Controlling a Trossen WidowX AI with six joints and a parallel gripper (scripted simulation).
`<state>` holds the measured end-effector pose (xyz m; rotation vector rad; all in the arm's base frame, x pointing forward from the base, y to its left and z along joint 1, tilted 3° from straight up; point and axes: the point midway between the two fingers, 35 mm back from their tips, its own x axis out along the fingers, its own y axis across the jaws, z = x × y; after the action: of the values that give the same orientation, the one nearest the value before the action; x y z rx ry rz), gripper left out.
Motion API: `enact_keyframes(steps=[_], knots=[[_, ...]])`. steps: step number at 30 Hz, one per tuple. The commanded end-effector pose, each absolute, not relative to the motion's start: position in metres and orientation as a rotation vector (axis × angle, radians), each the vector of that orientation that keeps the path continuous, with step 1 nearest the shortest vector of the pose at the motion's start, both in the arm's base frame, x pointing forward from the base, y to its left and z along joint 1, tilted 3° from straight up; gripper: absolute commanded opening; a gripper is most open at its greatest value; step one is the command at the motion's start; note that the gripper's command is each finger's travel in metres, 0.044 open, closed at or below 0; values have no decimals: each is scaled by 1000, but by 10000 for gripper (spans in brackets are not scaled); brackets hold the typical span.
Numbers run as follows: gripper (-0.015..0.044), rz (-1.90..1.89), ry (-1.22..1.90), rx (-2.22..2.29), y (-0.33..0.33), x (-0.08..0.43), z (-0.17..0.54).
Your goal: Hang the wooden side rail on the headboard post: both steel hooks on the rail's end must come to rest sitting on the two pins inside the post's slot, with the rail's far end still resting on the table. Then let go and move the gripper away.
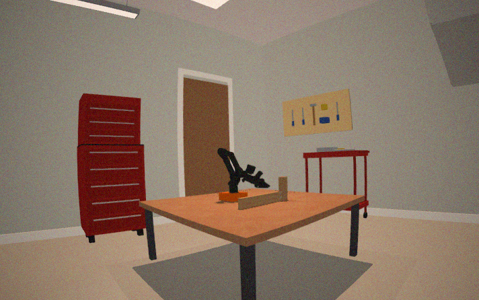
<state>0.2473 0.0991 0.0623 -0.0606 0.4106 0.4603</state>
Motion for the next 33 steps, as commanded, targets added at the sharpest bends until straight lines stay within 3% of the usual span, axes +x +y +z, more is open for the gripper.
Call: enact_keyframes(steps=[1, 12, 21, 33], knots=[[440, 467, 405, -67, 100, 246, 62], [440, 485, 427, -95, 100, 249, 61], [440, 784, 626, -299, 84, 284, 64], [440, 1004, 594, -266, 59, 300, 97]])
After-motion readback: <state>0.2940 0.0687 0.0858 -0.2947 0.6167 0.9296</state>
